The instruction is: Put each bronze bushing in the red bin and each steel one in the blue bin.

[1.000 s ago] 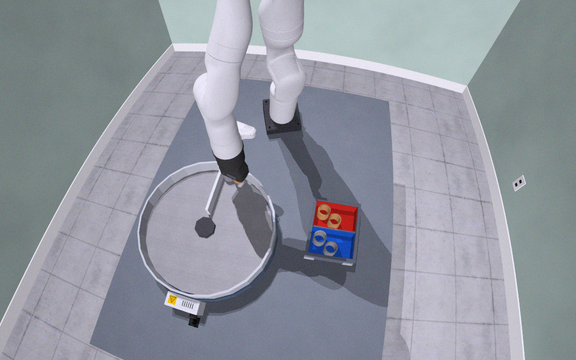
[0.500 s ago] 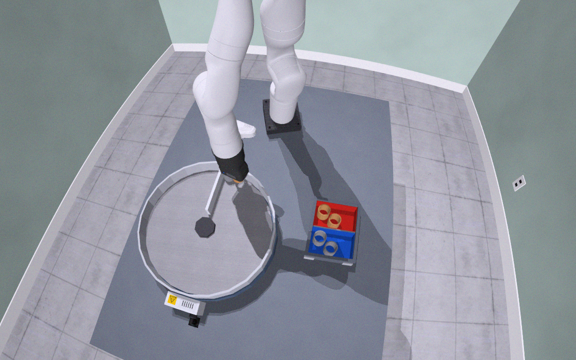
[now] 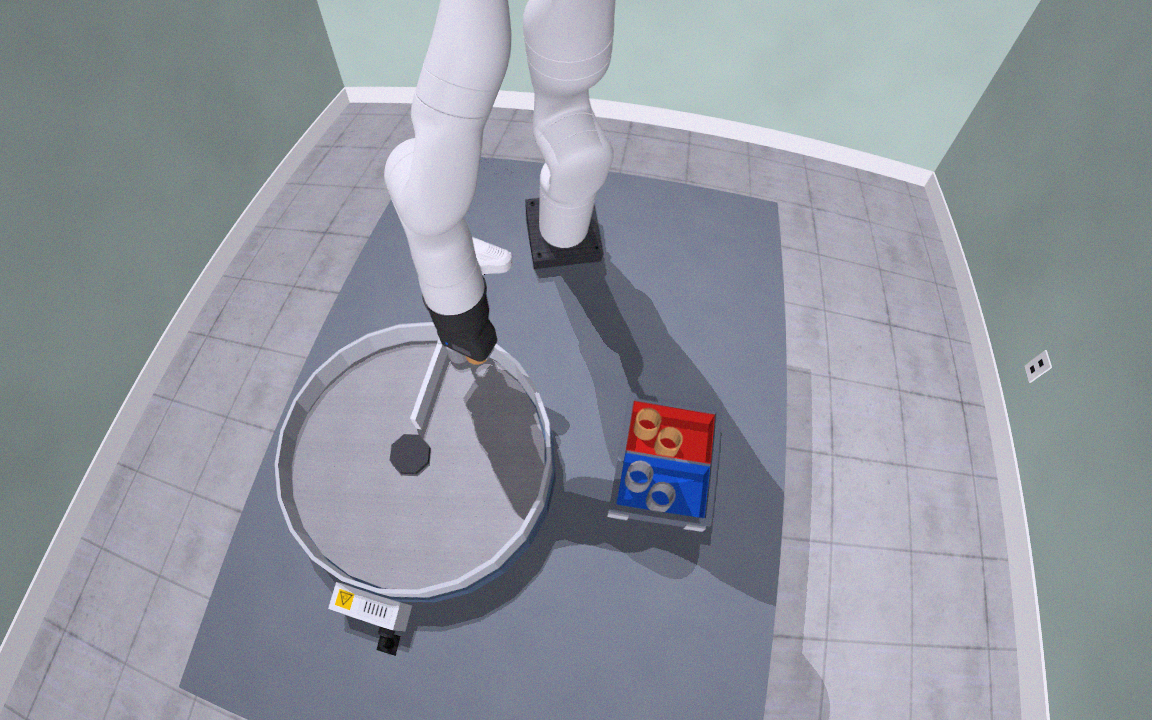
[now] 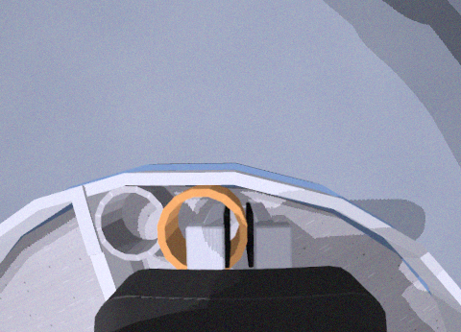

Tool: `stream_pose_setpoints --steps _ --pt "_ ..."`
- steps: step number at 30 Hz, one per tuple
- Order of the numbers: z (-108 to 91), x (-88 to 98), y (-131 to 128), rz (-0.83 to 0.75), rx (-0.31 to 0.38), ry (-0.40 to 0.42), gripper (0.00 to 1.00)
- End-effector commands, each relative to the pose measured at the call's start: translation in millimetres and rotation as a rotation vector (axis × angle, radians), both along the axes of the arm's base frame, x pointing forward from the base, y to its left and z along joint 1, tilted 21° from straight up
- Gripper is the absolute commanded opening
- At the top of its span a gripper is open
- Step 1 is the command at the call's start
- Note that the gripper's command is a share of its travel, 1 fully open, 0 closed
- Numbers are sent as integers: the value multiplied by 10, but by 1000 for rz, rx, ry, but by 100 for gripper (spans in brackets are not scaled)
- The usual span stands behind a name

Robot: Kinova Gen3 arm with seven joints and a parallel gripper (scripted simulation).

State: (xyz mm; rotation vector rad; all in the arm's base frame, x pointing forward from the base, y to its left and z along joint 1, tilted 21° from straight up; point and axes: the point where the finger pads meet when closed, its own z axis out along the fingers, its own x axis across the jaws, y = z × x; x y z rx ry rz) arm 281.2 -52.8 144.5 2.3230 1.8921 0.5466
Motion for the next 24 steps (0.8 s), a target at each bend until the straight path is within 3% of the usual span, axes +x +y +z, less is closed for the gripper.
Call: stream_pose_setpoints --steps 1,24 --pt "10 -2 -6 -1 -2 -1 0" --pt "67 -22 -16 -1 -2 -1 0"
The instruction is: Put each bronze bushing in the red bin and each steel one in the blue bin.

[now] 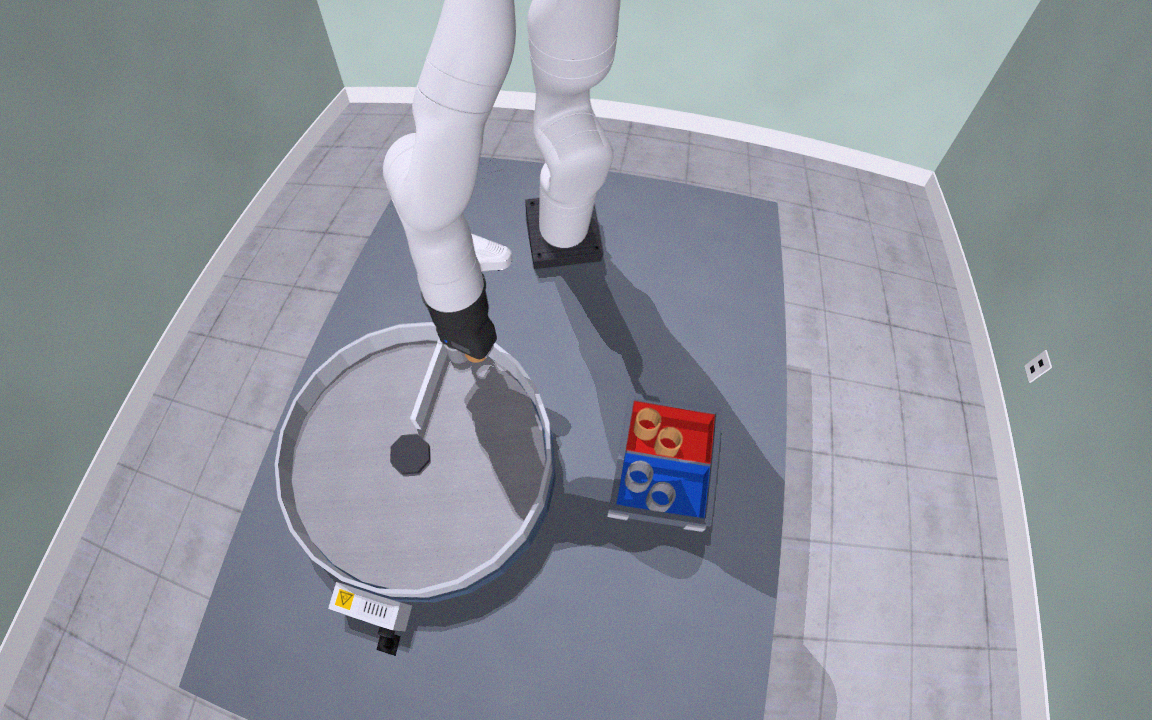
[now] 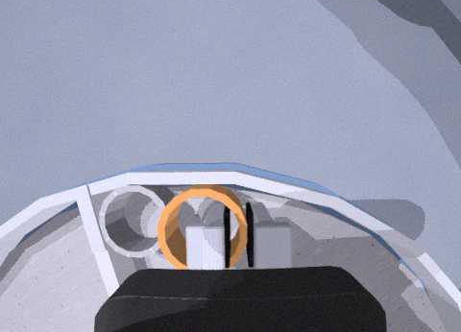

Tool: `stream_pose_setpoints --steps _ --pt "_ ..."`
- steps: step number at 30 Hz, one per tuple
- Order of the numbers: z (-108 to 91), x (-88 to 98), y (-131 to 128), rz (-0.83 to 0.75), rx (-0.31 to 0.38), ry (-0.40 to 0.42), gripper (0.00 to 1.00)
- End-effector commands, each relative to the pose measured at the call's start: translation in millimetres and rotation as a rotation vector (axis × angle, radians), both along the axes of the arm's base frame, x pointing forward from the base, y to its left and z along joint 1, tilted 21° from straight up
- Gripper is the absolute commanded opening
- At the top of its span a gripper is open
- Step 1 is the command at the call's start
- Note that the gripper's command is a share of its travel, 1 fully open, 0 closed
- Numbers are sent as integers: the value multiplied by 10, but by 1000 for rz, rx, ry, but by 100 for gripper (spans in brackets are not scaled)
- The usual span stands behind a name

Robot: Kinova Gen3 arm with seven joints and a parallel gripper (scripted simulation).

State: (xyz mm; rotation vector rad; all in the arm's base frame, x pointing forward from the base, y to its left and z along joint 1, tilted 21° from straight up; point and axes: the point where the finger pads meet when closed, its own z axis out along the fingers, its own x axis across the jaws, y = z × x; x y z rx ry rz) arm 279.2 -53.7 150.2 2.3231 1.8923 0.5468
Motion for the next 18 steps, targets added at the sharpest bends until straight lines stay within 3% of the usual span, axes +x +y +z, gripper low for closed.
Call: stream_pose_setpoints --steps 1,18 --pt "10 -2 -7 -1 -2 -2 0" --pt "65 -22 -15 -1 -2 -1 0"
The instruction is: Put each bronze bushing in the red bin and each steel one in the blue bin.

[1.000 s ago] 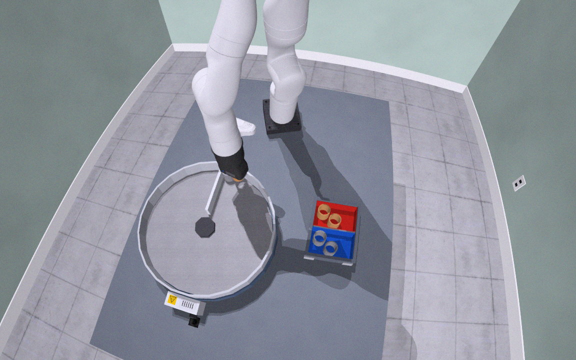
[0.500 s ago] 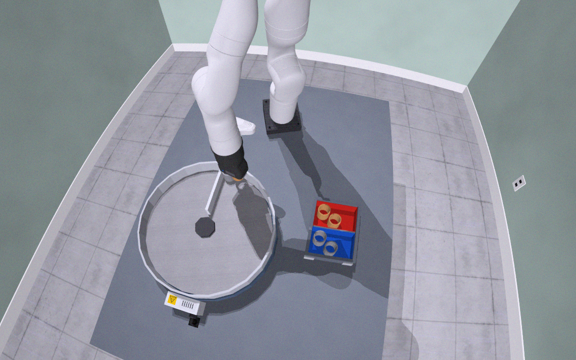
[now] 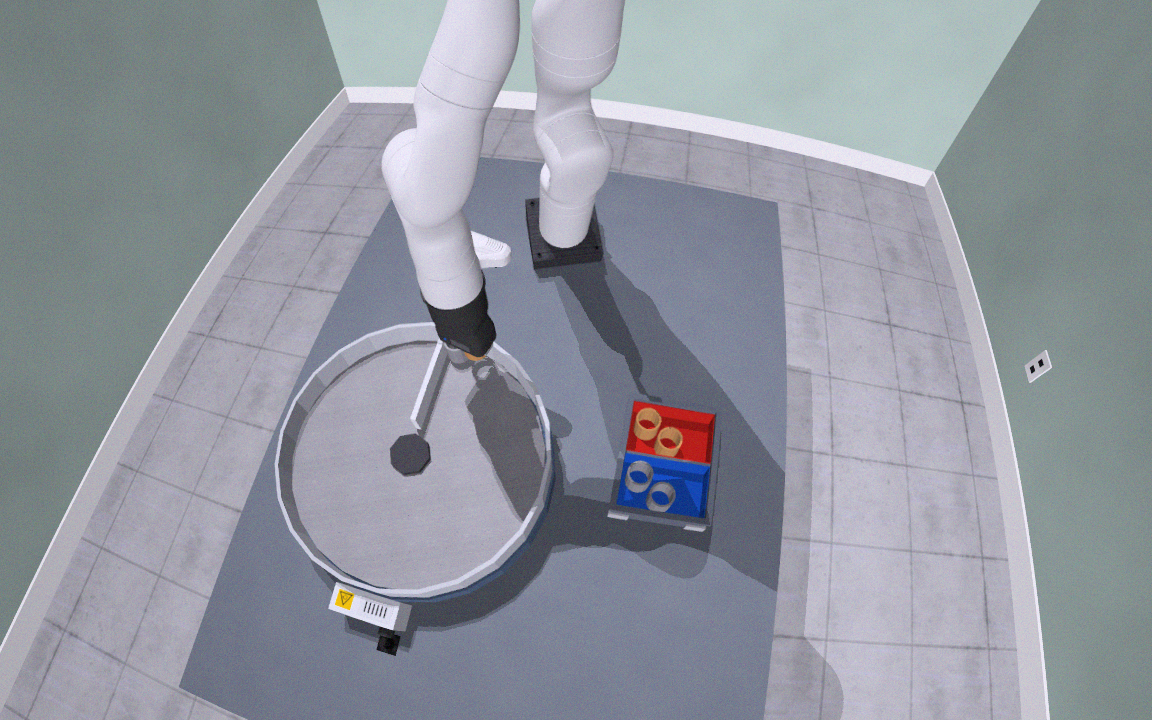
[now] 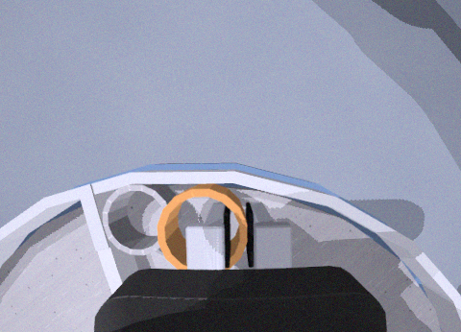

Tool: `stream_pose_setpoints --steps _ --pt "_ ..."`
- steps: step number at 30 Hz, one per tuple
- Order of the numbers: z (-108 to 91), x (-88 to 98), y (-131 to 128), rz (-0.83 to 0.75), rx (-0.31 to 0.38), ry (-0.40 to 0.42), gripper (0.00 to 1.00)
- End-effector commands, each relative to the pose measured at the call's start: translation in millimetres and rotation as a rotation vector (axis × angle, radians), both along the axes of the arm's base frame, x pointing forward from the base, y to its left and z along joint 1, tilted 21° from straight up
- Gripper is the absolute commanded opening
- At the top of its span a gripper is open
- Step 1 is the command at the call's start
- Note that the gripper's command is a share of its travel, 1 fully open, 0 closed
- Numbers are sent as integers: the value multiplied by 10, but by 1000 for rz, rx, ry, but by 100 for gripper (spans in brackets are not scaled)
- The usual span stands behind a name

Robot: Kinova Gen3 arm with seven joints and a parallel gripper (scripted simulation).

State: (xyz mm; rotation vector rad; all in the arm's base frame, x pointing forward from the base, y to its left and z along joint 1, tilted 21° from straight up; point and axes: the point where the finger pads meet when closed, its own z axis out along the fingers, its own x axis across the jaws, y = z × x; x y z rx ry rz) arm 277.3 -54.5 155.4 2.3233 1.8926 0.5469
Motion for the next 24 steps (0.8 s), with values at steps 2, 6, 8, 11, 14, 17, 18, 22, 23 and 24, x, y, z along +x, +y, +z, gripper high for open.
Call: stream_pose_setpoints --steps 2,6,8,11,14,17,18,22,23,24 --pt "14 -3 -8 -1 -2 -2 0" --pt "31 -9 -11 -1 -2 -2 0" --pt "31 -9 -11 -1 -2 -2 0" --pt "43 -13 -13 -1 -3 -2 0" --pt "43 -13 -13 -1 -3 -2 0" --pt "47 -16 -13 -1 -2 -1 0" --pt "52 -18 -14 -1 -2 -1 0" --pt "70 -24 -17 -1 -2 -1 0" --pt "70 -24 -17 -1 -2 -1 0" --pt "70 -24 -17 -1 -2 -1 0"
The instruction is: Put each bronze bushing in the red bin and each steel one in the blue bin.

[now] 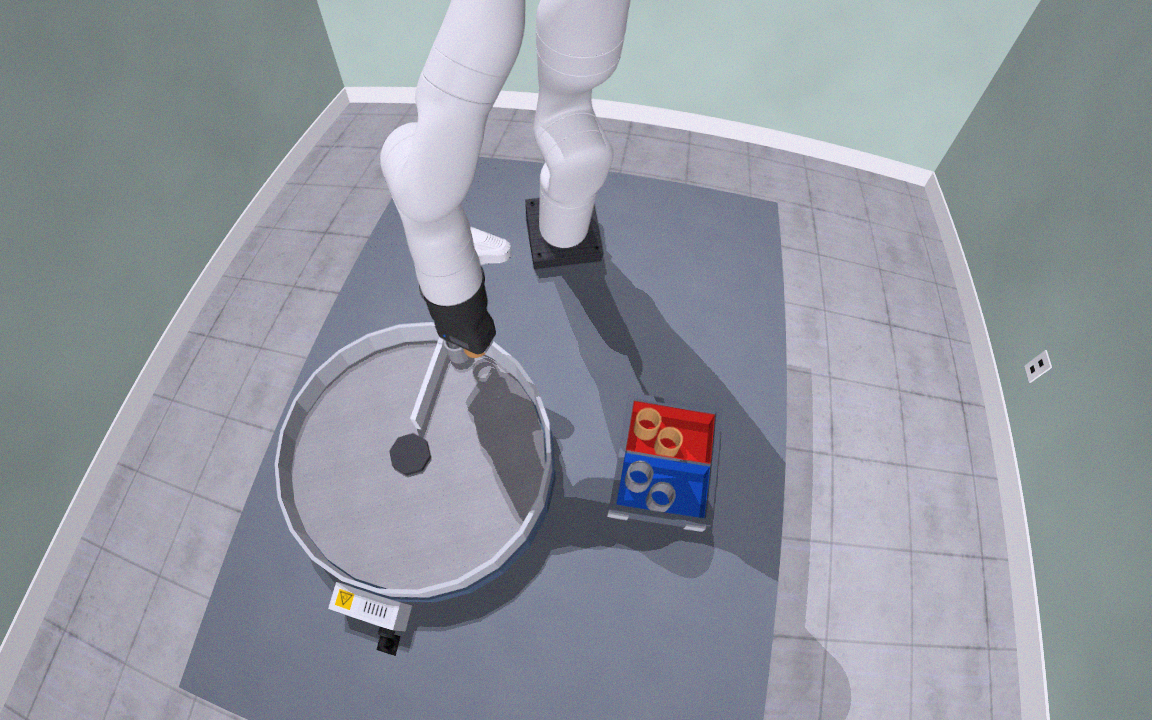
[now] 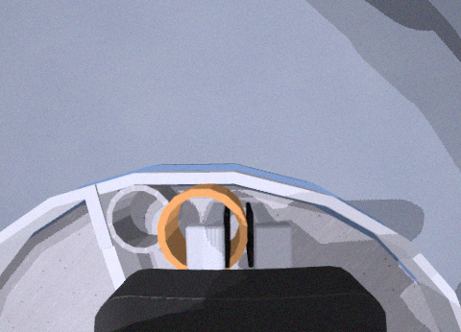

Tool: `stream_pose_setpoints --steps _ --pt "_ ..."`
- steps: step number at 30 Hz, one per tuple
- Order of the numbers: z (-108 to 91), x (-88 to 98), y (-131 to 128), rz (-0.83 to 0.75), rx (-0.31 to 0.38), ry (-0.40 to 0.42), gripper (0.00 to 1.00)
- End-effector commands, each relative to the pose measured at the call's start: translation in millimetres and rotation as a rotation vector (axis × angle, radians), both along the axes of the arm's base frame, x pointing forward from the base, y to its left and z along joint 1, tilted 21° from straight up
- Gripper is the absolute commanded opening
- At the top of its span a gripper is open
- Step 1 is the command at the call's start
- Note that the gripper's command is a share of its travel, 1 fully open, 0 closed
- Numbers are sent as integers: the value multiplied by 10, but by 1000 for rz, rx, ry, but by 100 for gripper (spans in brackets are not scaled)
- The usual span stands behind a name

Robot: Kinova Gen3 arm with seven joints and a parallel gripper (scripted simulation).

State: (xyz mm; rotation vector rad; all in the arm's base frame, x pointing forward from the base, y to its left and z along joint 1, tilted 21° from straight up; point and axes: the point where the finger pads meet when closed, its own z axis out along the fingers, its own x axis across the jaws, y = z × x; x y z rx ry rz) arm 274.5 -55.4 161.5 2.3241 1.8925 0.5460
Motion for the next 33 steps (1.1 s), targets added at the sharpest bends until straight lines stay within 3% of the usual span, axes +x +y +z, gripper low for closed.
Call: stream_pose_setpoints --steps 1,14,24,29,33 --pt "8 4 -7 -1 -2 -2 0" --pt "37 -5 -12 -1 -3 -3 0" --pt "234 -77 -42 -1 -2 -2 0" --pt "432 -148 -74 -1 -3 -3 0" --pt "432 -148 -74 -1 -3 -3 0"
